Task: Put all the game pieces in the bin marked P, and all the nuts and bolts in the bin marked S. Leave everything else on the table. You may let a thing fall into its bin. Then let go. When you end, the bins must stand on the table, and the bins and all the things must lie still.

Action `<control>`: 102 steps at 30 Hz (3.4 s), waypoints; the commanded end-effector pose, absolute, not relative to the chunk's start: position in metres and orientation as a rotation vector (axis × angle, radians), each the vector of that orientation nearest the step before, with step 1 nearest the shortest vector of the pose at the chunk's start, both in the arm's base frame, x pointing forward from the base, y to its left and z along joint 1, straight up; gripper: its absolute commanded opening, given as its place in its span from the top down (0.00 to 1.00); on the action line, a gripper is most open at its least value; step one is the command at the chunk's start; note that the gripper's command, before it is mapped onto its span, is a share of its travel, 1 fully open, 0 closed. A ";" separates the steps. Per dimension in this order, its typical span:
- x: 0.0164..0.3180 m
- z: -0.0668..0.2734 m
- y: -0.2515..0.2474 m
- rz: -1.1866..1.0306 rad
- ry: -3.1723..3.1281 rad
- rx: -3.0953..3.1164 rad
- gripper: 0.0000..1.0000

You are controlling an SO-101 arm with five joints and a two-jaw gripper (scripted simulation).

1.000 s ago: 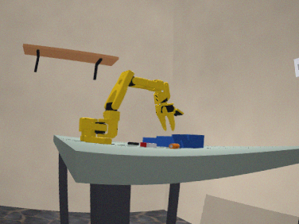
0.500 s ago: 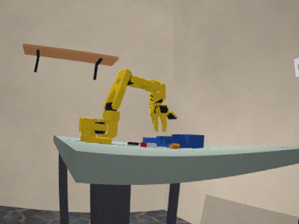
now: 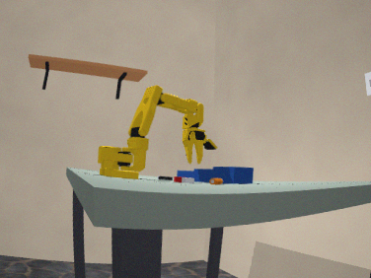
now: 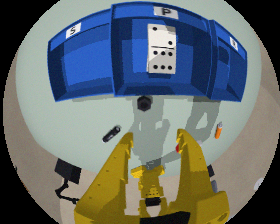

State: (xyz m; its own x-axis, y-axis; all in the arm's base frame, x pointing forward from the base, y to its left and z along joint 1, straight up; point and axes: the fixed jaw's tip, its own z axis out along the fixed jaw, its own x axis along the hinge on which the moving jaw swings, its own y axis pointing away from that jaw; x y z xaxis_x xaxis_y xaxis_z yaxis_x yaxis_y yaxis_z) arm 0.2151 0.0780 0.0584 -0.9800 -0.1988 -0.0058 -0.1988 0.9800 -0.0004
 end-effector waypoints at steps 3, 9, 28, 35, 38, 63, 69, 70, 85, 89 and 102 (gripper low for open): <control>0.215 0.068 0.080 0.014 3.086 -0.307 0.77; 0.215 0.068 0.080 0.014 3.086 -0.307 0.77; 0.217 0.057 0.081 0.014 3.086 -0.307 0.77; 0.218 0.046 0.081 0.014 3.086 -0.307 0.77; 0.219 0.040 0.081 0.014 3.086 -0.307 0.77; 0.218 0.018 0.081 0.014 3.086 -0.307 0.77; 0.216 0.010 0.080 0.007 3.107 -0.309 0.77; 0.216 0.010 0.080 0.007 3.107 -0.309 0.77; 0.216 0.010 0.080 0.007 3.107 -0.309 0.78; 0.216 0.010 0.080 0.007 3.107 -0.309 0.79; 0.216 0.010 0.080 0.007 3.107 -0.309 0.86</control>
State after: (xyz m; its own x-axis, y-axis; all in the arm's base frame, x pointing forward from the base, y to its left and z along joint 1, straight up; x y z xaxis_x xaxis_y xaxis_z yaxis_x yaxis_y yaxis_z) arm 0.2139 0.0775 0.0067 -0.9801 -0.1986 0.0054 -0.1986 0.9801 -0.0020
